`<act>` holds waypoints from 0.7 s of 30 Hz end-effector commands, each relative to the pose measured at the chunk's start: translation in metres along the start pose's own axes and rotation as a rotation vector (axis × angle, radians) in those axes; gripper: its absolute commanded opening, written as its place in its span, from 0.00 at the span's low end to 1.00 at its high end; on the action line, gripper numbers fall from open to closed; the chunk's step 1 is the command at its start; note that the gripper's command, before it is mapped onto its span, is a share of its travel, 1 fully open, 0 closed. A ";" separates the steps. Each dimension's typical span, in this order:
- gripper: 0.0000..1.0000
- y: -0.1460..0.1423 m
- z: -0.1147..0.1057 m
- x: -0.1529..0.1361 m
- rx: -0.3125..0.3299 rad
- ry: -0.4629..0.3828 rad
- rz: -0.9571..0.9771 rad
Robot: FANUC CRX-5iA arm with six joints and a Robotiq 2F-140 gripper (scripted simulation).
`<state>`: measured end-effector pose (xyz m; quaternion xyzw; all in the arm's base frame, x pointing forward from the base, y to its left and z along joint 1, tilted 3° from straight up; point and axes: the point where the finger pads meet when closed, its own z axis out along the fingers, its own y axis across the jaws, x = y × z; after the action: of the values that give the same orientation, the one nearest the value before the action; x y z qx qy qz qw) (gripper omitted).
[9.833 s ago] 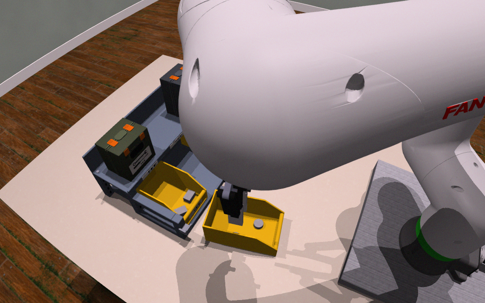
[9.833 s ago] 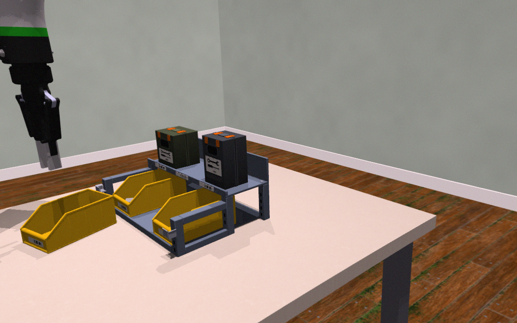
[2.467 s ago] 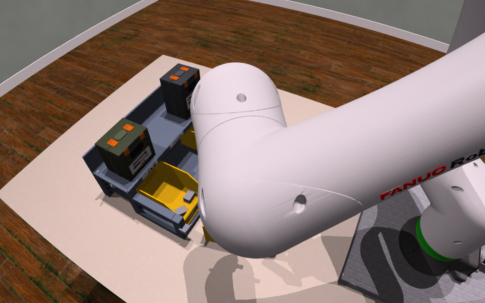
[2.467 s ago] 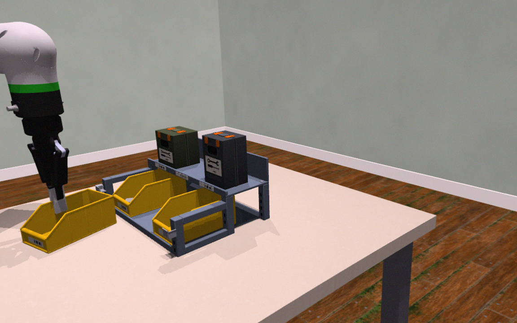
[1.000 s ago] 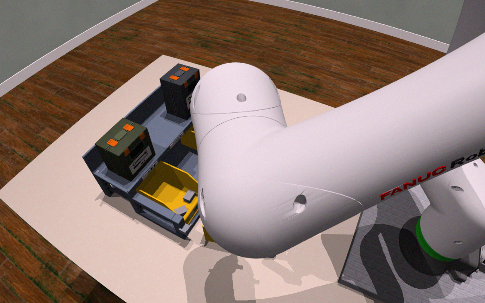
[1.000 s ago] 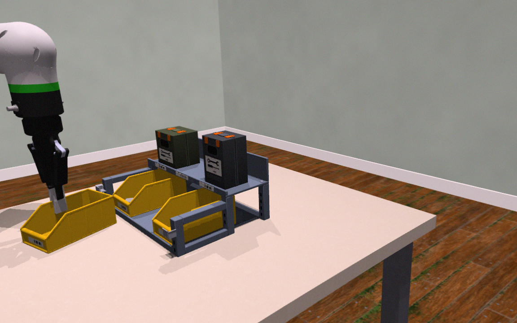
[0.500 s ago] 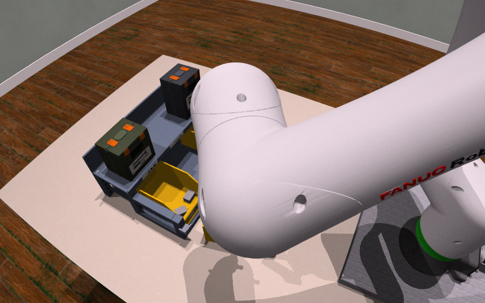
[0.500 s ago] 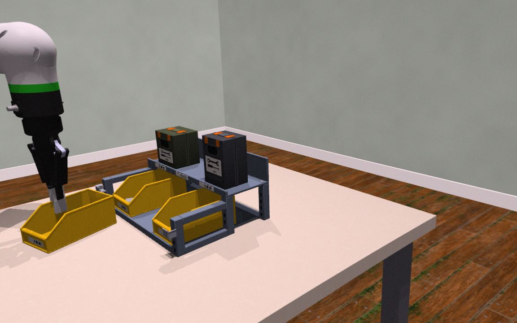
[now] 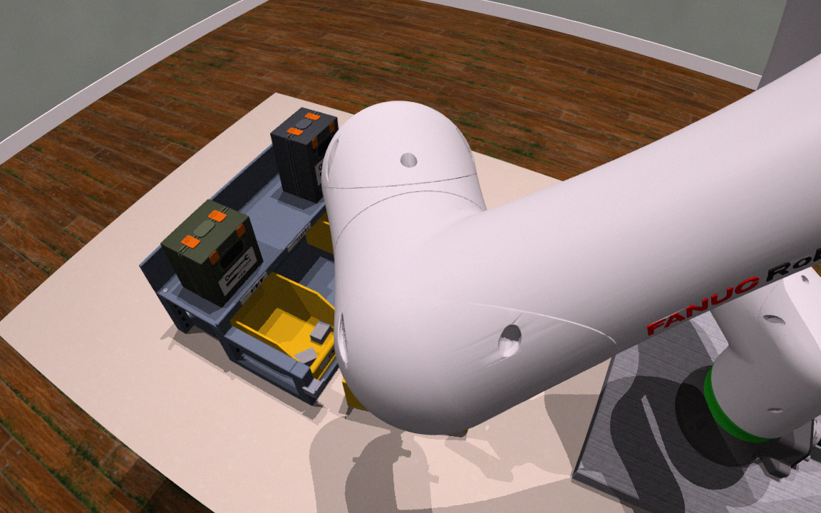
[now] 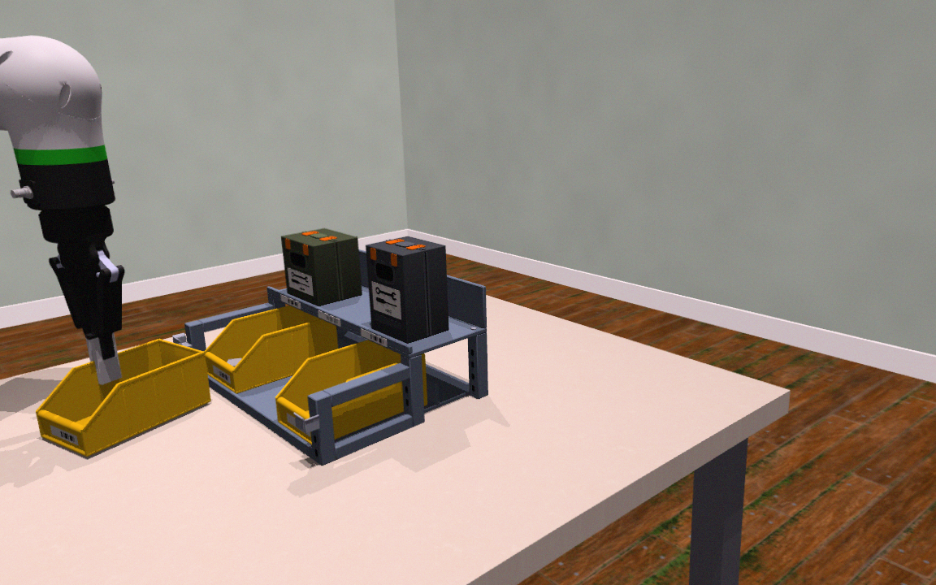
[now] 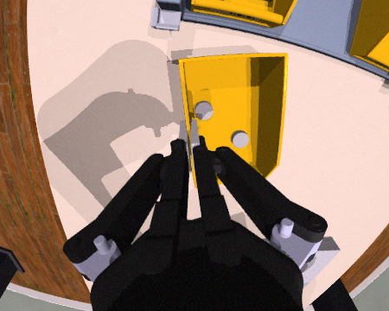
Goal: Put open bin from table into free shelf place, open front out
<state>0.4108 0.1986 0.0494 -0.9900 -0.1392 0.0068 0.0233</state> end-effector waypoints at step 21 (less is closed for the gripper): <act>0.00 0.000 -0.024 0.000 0.000 0.000 0.000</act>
<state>0.4112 0.1977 0.0699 -0.9900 -0.1392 0.0068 0.0233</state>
